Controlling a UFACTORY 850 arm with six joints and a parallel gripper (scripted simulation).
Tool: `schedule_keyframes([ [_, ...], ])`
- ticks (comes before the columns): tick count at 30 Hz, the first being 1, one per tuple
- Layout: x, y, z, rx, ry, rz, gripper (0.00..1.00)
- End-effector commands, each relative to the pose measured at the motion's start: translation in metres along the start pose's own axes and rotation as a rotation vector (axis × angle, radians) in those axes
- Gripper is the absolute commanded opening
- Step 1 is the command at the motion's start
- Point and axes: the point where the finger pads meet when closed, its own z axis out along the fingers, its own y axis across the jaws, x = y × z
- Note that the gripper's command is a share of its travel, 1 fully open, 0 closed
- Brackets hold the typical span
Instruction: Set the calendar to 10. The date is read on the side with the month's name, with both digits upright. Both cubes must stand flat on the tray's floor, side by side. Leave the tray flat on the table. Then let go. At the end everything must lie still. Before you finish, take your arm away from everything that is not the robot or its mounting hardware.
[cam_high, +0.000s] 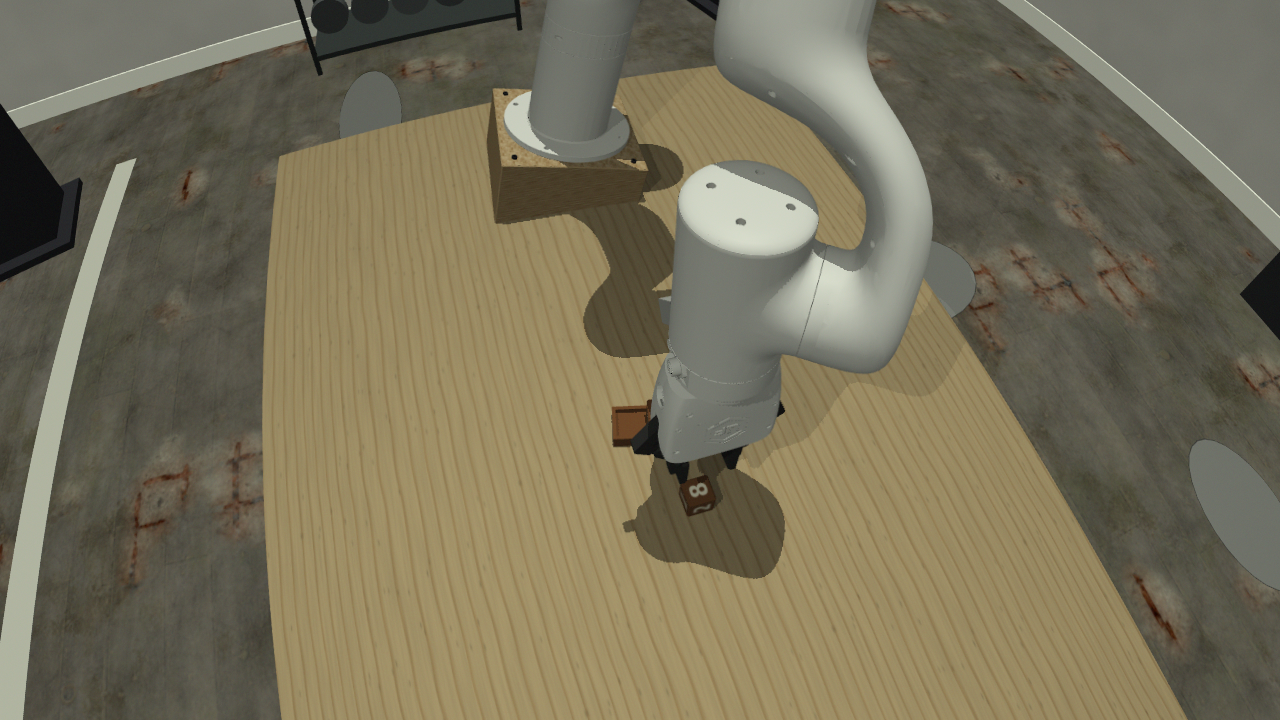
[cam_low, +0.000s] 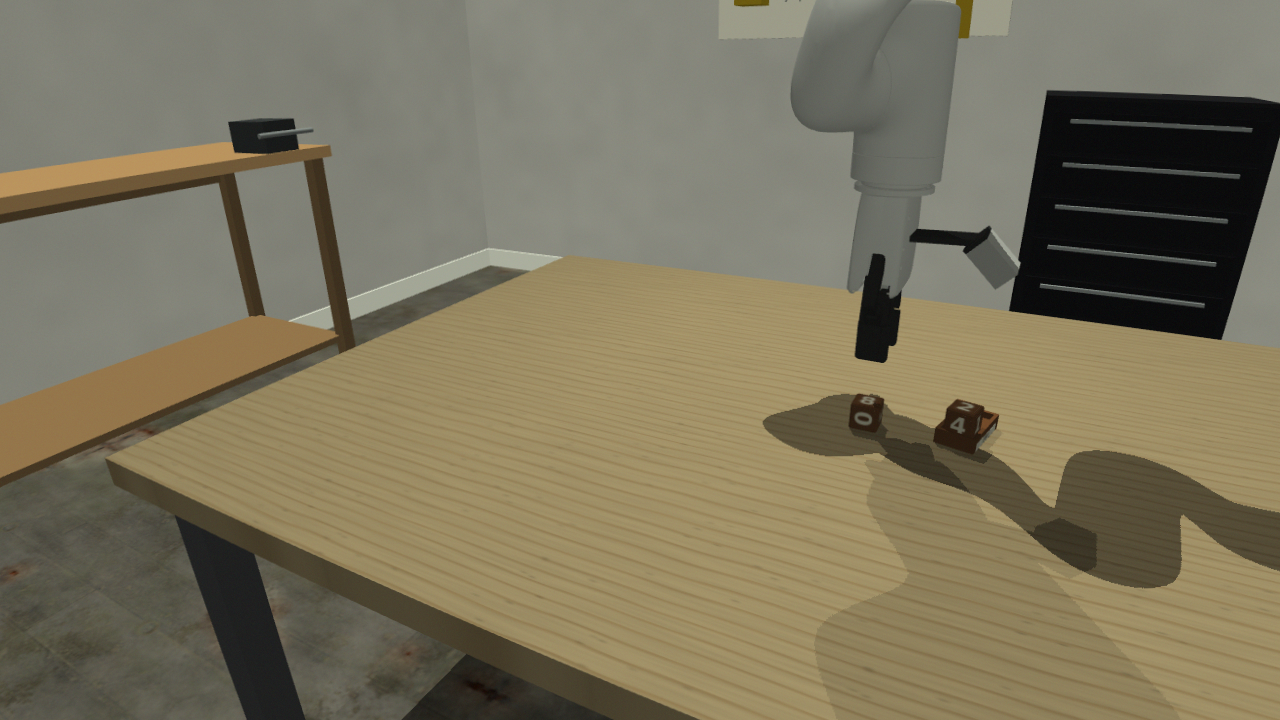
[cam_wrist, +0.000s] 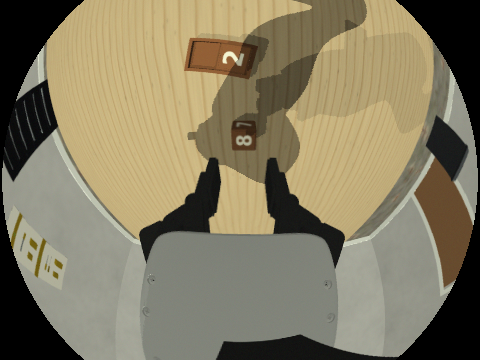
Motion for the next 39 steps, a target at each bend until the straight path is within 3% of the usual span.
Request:
schedule_keyframes([
  [1, -0.001, 0.0, -0.0009, 0.001, -0.001, 0.001, 0.47],
  [39, -0.0011, 0.0, 0.0028, 0.001, 0.0, 0.001, 0.47],
])
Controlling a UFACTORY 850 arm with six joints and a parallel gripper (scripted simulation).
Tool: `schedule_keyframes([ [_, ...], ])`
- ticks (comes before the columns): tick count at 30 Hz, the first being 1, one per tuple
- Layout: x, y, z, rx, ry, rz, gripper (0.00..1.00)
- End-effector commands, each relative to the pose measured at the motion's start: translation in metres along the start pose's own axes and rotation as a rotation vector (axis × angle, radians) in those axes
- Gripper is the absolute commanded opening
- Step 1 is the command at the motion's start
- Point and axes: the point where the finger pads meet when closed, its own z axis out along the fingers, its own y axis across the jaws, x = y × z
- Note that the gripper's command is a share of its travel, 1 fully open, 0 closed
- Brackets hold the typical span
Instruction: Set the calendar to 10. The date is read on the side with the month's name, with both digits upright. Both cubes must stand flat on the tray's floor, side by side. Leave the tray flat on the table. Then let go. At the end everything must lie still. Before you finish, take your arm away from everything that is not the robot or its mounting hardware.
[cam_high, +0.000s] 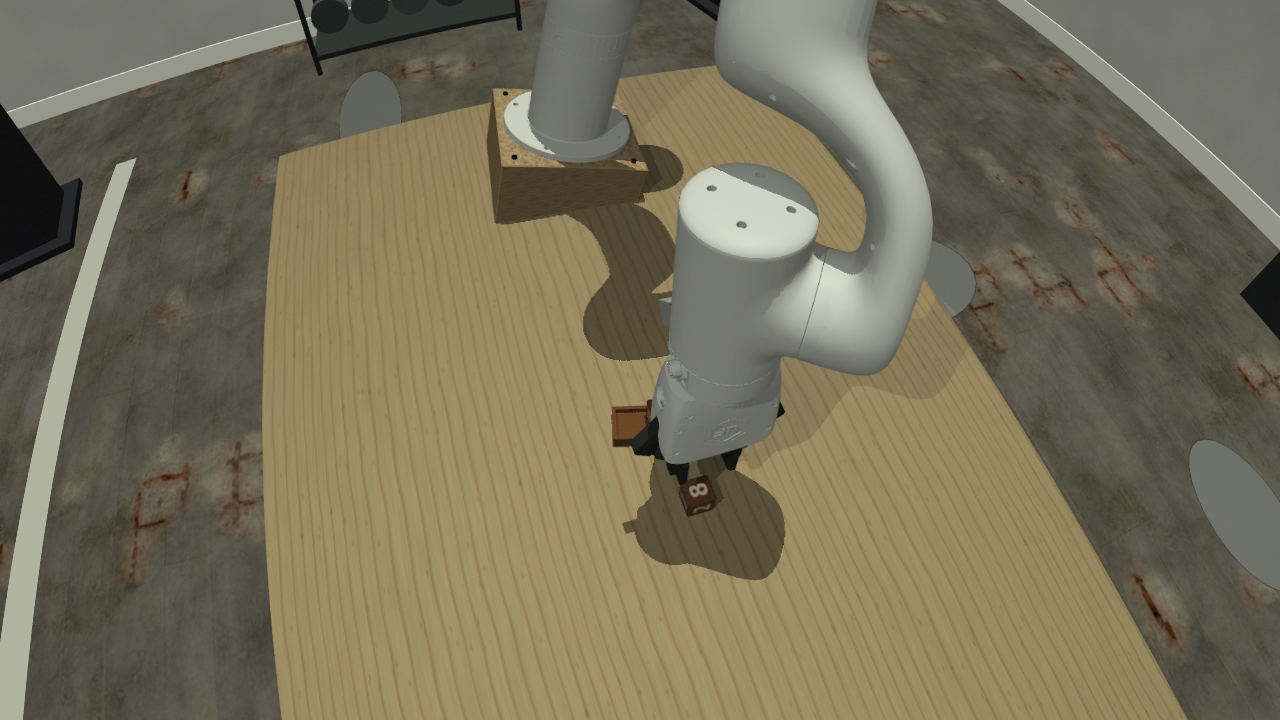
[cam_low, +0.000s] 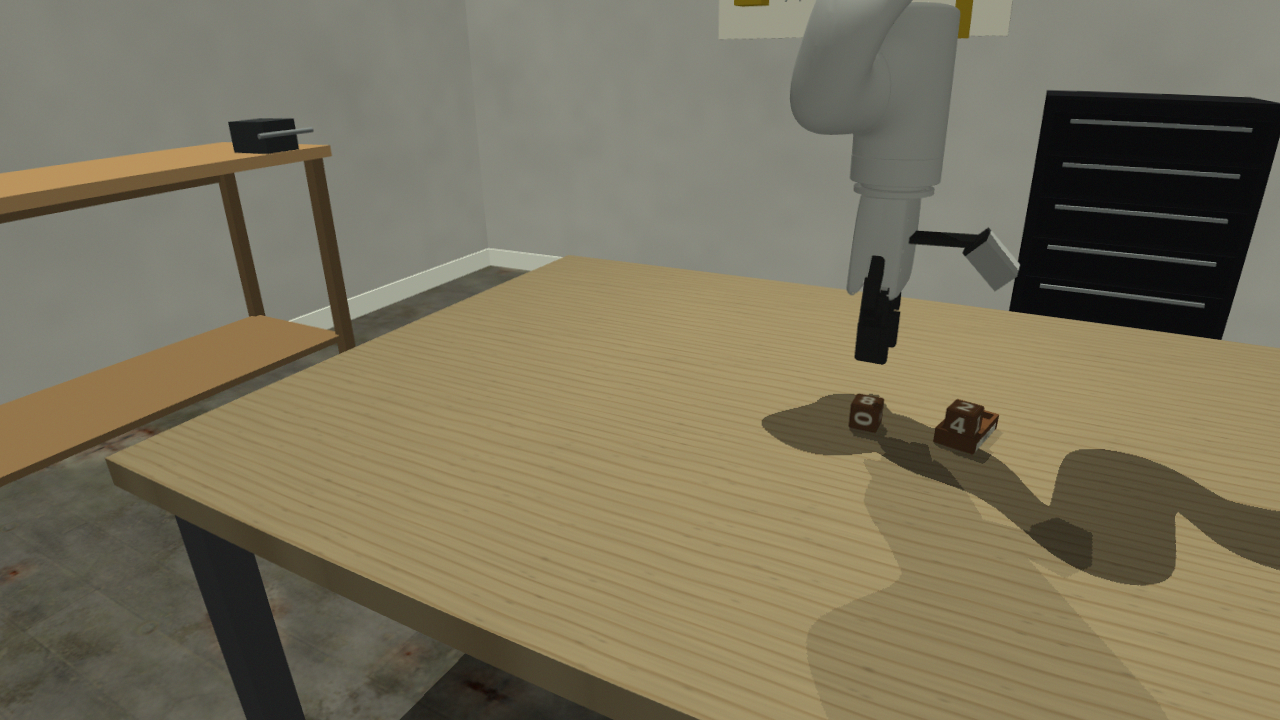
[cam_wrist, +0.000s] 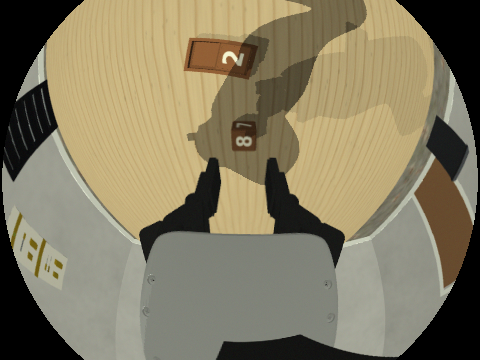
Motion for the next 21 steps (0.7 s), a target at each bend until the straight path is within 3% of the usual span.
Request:
schedule_keyframes([
  [1, -0.001, 0.0, 0.002, 0.001, -0.001, 0.0, 0.47],
  [21, -0.002, 0.0, 0.027, 0.001, -0.001, 0.0, 0.47],
])
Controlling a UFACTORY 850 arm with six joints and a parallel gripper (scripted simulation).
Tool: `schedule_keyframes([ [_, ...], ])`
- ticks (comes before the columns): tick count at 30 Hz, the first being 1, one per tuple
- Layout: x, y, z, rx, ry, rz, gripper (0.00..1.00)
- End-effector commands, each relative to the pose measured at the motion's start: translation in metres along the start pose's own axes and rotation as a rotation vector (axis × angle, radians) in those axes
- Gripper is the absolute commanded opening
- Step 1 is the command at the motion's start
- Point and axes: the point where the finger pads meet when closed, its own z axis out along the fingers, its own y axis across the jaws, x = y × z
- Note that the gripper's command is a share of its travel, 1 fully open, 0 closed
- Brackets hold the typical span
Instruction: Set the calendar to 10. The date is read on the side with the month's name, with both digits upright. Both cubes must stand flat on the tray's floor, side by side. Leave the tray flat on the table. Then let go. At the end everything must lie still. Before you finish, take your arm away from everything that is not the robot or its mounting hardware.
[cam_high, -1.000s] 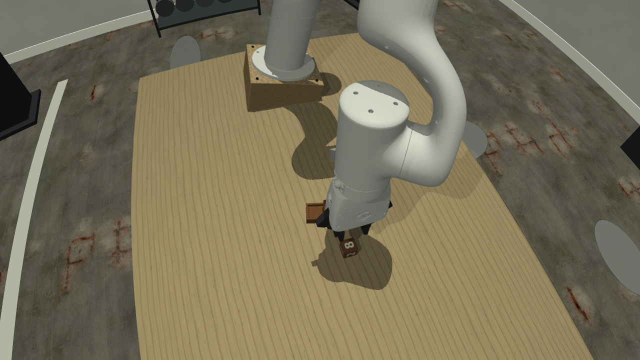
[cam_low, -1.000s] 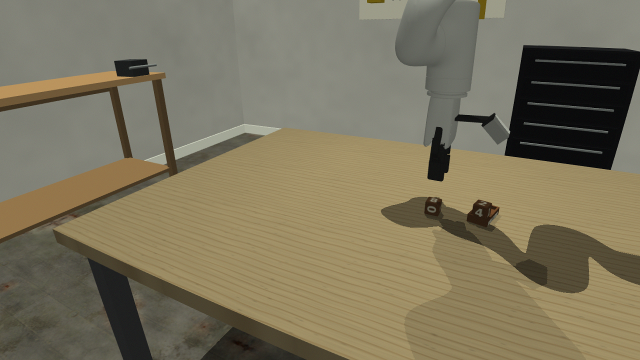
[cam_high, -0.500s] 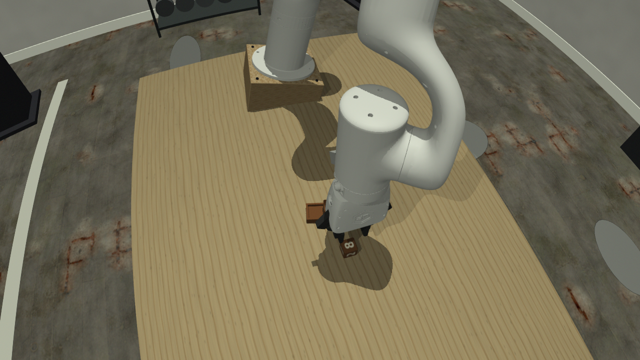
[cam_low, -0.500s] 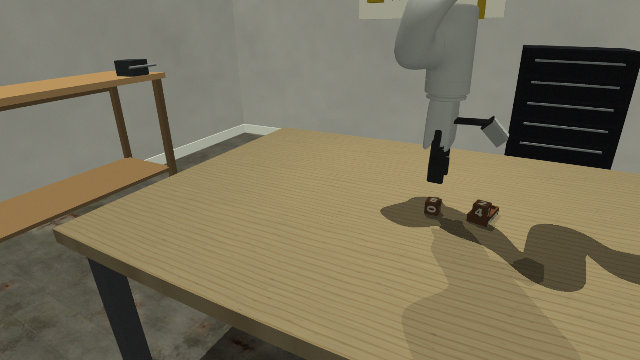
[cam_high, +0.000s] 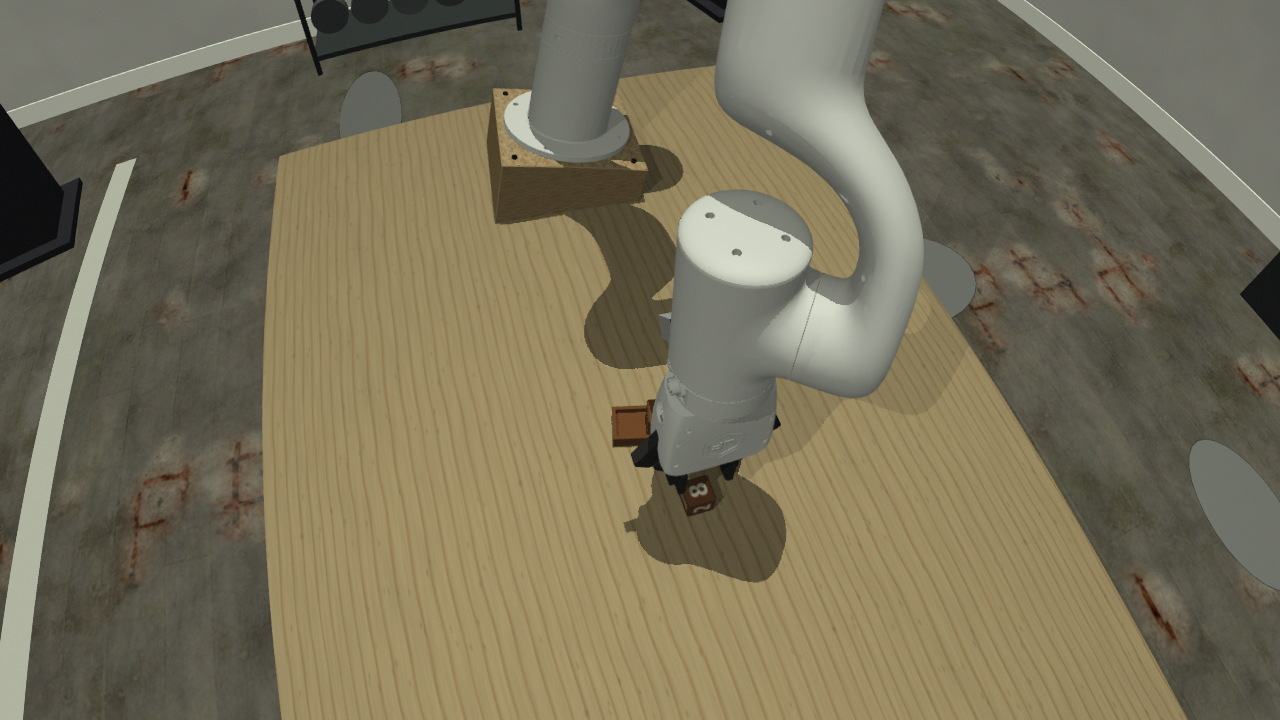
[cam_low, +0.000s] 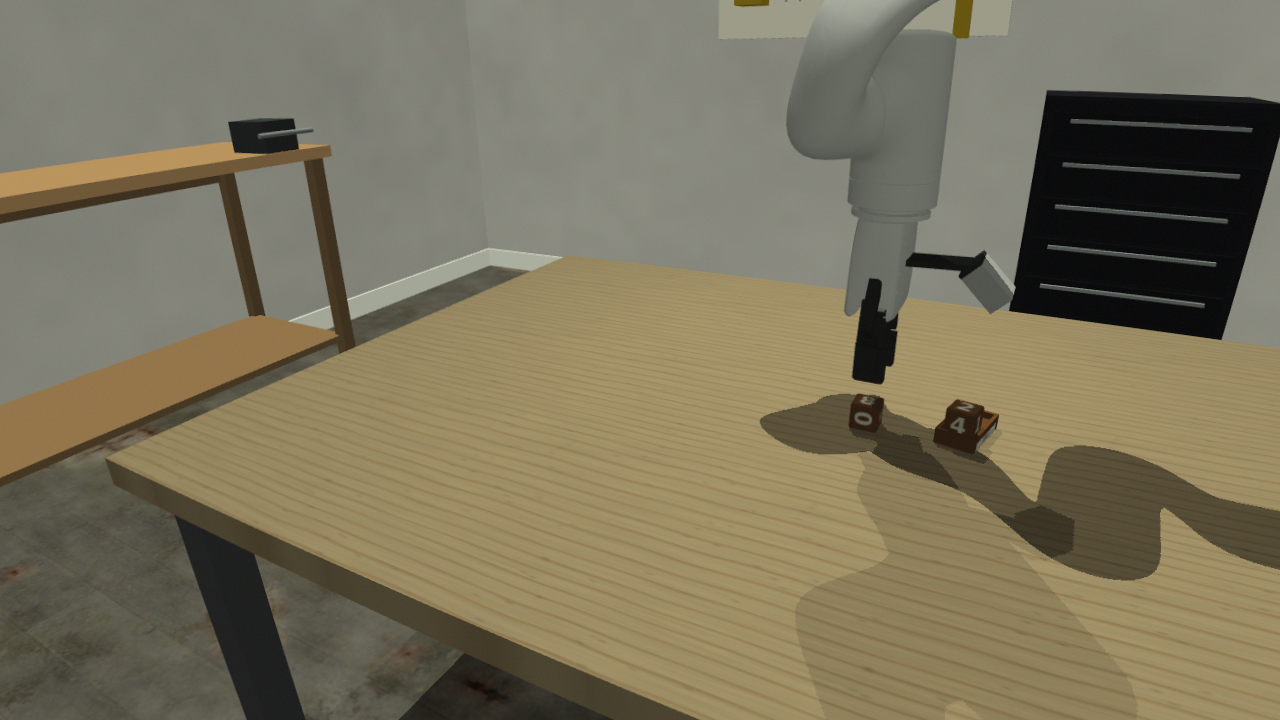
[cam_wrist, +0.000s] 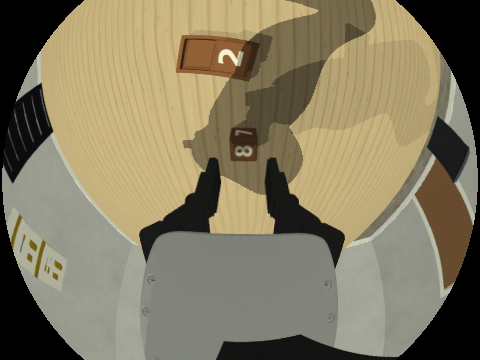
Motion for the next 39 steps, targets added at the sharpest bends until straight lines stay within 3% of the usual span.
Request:
schedule_keyframes([
  [1, -0.001, 0.0, 0.006, 0.0, -0.002, 0.0, 0.47],
  [18, -0.002, 0.0, 0.024, 0.0, -0.002, 0.0, 0.47],
  [39, -0.002, 0.0, 0.026, 0.0, -0.002, 0.0, 0.47],
])
